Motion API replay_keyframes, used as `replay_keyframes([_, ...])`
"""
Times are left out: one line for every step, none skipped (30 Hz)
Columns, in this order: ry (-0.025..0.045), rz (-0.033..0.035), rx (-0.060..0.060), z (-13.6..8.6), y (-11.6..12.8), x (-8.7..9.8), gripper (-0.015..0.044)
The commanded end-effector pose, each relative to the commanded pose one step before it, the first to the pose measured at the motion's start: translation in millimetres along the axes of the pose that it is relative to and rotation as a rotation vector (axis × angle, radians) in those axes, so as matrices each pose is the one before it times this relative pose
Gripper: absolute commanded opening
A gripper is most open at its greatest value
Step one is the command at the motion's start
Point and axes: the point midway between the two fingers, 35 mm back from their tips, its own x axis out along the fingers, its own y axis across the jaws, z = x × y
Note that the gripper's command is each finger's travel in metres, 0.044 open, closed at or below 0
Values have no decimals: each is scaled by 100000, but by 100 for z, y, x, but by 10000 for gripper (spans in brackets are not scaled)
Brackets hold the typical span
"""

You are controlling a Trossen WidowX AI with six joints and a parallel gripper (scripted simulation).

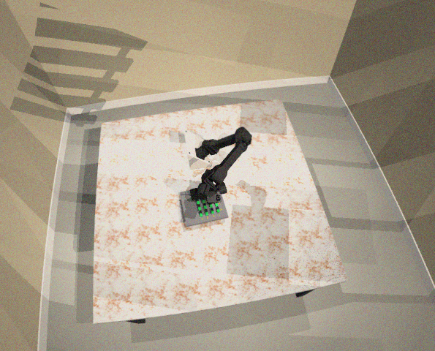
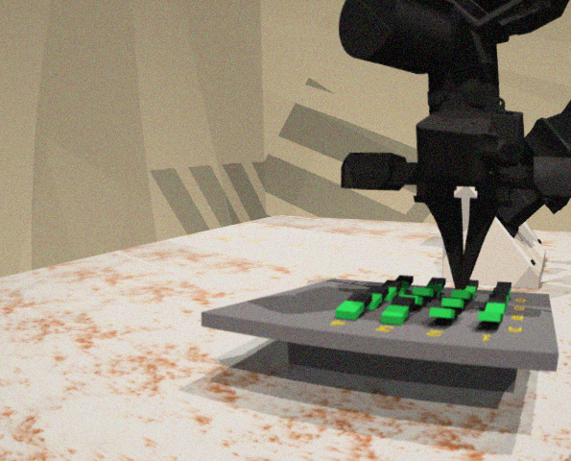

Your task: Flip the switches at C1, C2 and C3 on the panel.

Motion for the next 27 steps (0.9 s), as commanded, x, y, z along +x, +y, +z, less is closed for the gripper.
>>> replay_keyframes([-216,364,462,35,39,81,0])
replay_keyframes([0,1,0,0,0,13,0])
replay_keyframes([0,1,0,0,0,13,0])
replay_keyframes([0,1,0,0,0,13,0])
replay_keyframes([0,1,0,0,0,13,0])
replay_keyframes([0,1,0,0,0,13,0])
replay_keyframes([0,1,0,0,0,13,0])
replay_keyframes([0,1,0,0,0,13,0])
replay_keyframes([0,1,0,0,0,13,0])
replay_keyframes([0,1,0,0,0,13,0])
replay_keyframes([0,1,0,0,0,13,0])
replay_keyframes([0,1,0,0,0,13,0])
replay_keyframes([0,1,0,0,0,13,0])
replay_keyframes([0,1,0,0,0,13,0])
replay_keyframes([0,1,0,0,0,13,0])
replay_keyframes([0,1,0,0,0,13,0])
replay_keyframes([0,1,0,0,0,13,0])
replay_keyframes([0,1,0,0,0,13,0])
replay_keyframes([0,1,0,0,0,13,0])
replay_keyframes([0,1,0,0,0,13,0])
replay_keyframes([0,1,0,0,0,13,0])
replay_keyframes([0,1,0,0,0,13,0])
replay_keyframes([0,1,0,0,0,13,0])
replay_keyframes([0,1,0,0,0,13,0])
replay_keyframes([0,1,0,0,0,13,0])
replay_keyframes([0,1,0,0,0,13,0])
replay_keyframes([0,1,0,0,0,13,0])
